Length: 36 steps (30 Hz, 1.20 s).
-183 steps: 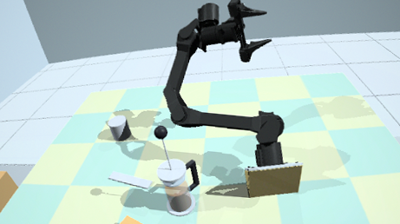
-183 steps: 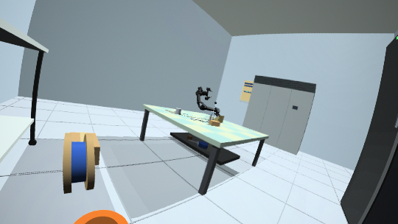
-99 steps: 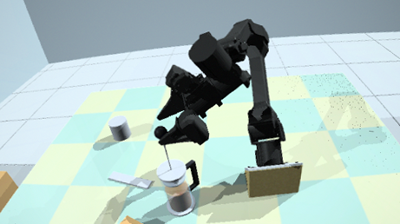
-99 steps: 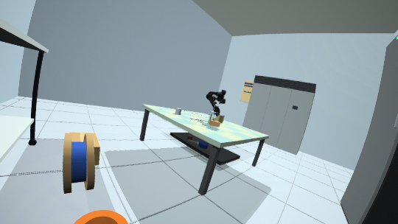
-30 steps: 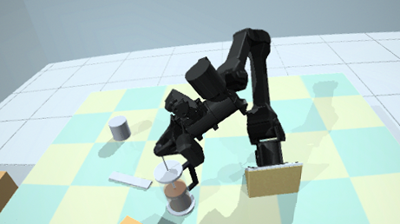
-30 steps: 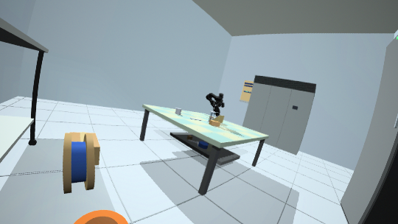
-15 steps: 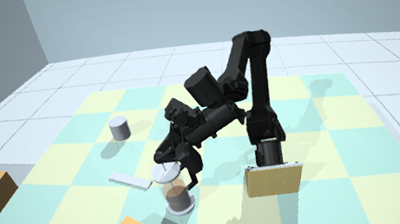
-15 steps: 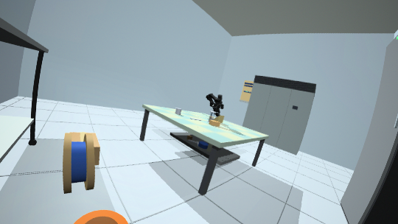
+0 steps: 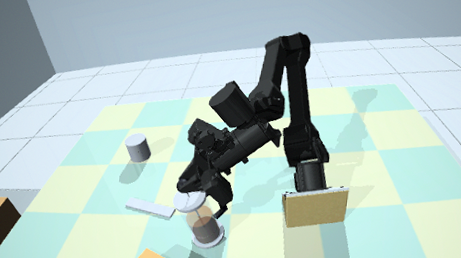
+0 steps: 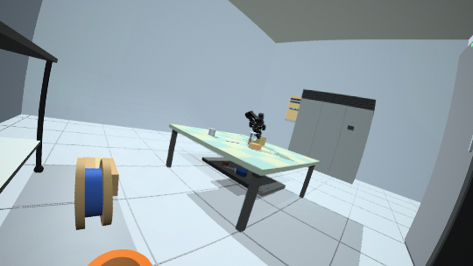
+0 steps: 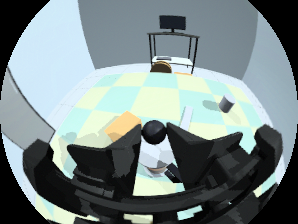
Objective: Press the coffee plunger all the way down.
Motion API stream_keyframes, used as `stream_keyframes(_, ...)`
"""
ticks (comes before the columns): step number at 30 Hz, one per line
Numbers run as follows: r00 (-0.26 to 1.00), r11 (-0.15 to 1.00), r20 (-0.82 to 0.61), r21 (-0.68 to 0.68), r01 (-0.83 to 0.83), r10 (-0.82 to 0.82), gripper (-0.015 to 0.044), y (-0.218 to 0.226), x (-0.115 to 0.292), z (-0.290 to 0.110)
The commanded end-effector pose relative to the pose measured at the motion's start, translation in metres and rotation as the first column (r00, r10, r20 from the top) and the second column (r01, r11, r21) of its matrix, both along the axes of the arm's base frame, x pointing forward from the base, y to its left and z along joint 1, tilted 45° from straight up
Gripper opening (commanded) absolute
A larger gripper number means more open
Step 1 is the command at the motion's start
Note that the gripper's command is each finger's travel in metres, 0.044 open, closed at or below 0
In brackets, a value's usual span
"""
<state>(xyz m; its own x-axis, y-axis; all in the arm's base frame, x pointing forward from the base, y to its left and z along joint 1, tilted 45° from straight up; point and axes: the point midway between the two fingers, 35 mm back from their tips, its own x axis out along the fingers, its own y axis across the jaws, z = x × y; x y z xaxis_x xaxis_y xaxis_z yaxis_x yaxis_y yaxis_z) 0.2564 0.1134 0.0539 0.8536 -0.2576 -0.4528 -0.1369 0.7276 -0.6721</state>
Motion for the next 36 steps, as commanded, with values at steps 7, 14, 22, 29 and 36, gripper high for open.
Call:
stream_keyframes(7, 1.0, 1.0, -0.02, -0.03, 0.007, -0.008, 0.0123, -0.0057, -0.0002, -0.0069)
stream_keyframes(14, 1.0, 1.0, -0.02, -0.03, 0.008, -0.008, 0.0123, -0.0049, 0.0002, -0.0072)
stream_keyframes(22, 1.0, 1.0, -0.02, -0.03, 0.008, -0.008, 0.0123, -0.0046, 0.0005, -0.008)
stream_keyframes(29, 1.0, 1.0, -0.009, -0.016, 0.001, -0.001, 0.0123, -0.0009, 0.0011, -0.0045)
stream_keyframes(36, 1.0, 1.0, -0.009, -0.016, 0.001, -0.001, 0.0201, -0.0009, 0.0011, -0.0045)
